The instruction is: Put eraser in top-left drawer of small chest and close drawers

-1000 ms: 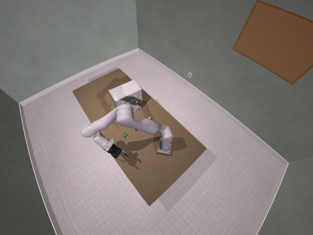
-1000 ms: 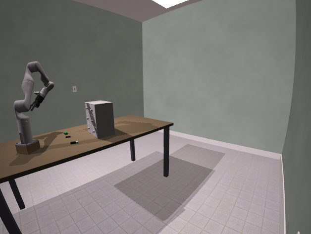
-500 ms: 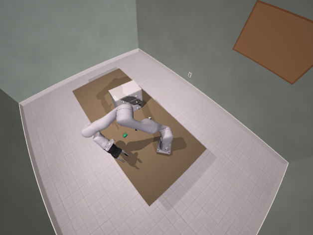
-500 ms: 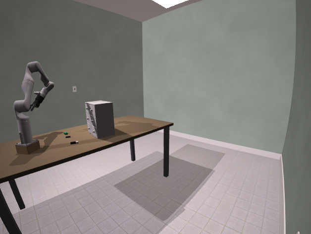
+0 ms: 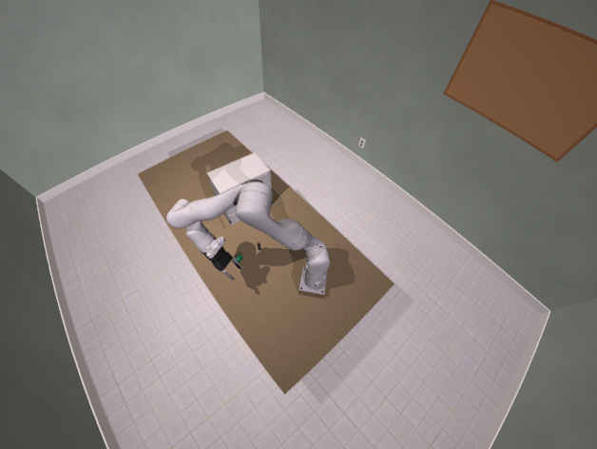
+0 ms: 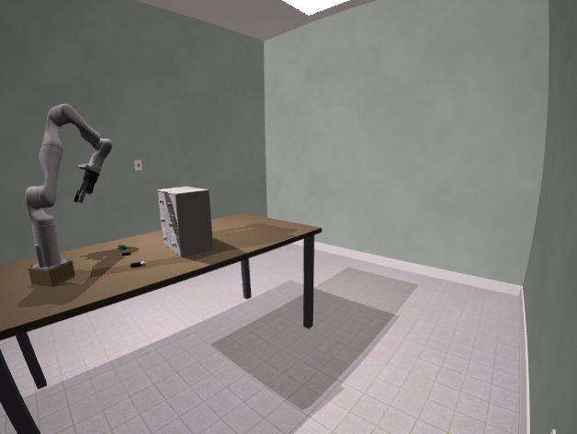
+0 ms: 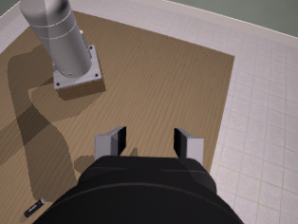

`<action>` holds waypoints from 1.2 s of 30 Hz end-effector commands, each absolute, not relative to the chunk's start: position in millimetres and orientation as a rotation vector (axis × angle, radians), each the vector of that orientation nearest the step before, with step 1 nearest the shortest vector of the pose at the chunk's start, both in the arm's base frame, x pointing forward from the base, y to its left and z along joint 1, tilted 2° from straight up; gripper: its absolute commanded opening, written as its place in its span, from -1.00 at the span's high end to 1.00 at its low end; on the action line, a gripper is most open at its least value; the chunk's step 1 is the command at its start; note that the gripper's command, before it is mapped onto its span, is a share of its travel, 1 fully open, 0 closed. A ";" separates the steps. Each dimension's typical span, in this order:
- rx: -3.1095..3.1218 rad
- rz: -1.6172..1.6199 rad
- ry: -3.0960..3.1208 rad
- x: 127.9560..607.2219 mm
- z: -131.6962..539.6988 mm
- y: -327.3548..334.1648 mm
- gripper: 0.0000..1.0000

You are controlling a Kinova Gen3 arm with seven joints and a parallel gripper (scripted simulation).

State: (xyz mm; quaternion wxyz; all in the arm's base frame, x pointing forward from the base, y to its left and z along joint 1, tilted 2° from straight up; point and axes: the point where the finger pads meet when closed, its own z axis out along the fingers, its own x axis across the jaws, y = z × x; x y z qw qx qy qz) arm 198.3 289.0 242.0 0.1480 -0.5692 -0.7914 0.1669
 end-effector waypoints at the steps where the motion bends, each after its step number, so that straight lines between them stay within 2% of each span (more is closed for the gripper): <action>1: -1.762 0.316 -2.256 240.1 271.3 255.3 -1.00; 4: -1.762 0.316 -2.256 240.1 271.3 255.3 -1.00; 6: -1.896 0.199 -2.252 278.1 286.8 208.6 -1.00; 9: -1.961 0.146 -2.247 293.6 294.6 184.2 -1.00; 11: -2.078 0.056 -2.231 316.7 308.7 137.6 -1.00; 18: -2.242 -0.057 -2.197 337.7 328.4 67.9 -1.00; 36: -2.256 -0.065 -2.193 338.8 329.9 62.1 -1.00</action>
